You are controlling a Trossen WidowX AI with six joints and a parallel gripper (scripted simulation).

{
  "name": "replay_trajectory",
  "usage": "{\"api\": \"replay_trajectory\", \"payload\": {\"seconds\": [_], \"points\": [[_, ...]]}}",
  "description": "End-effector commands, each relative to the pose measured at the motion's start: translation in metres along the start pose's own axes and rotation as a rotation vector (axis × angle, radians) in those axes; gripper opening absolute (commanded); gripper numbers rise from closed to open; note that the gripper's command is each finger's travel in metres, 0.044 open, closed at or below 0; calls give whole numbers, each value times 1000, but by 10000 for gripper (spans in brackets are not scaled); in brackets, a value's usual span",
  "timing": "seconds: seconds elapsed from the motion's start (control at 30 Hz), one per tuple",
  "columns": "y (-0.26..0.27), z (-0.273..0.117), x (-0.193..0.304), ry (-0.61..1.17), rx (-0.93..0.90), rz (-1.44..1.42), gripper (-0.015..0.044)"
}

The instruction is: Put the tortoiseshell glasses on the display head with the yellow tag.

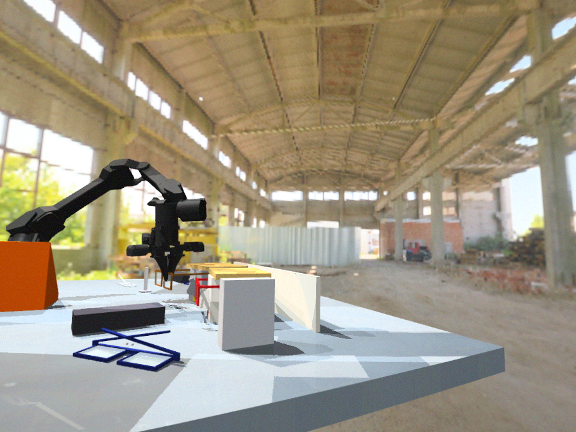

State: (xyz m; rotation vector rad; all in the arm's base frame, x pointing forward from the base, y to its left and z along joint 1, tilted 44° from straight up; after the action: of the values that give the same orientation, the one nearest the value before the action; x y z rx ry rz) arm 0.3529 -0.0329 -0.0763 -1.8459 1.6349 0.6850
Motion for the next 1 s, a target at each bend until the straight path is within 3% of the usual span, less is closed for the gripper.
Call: {"api": "replay_trajectory", "payload": {"seconds": [0.0,0.97], "points": [[-6,2,-2,-6,-3,3,0],[-50,5,-12,-7,-2,2,0]]}}
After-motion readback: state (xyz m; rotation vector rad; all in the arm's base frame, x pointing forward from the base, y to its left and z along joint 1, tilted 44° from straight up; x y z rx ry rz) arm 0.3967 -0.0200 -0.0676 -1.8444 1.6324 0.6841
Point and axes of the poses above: the point midway between the two fingers, 35 mm back from their tips, its own z axis out along the fingers, its own y axis across the jaws, x = y × z, the point moved 2 cm from there along -z, back along the fingers, and after that the axes turned 12 degrees about z, right-handed, at the moved point
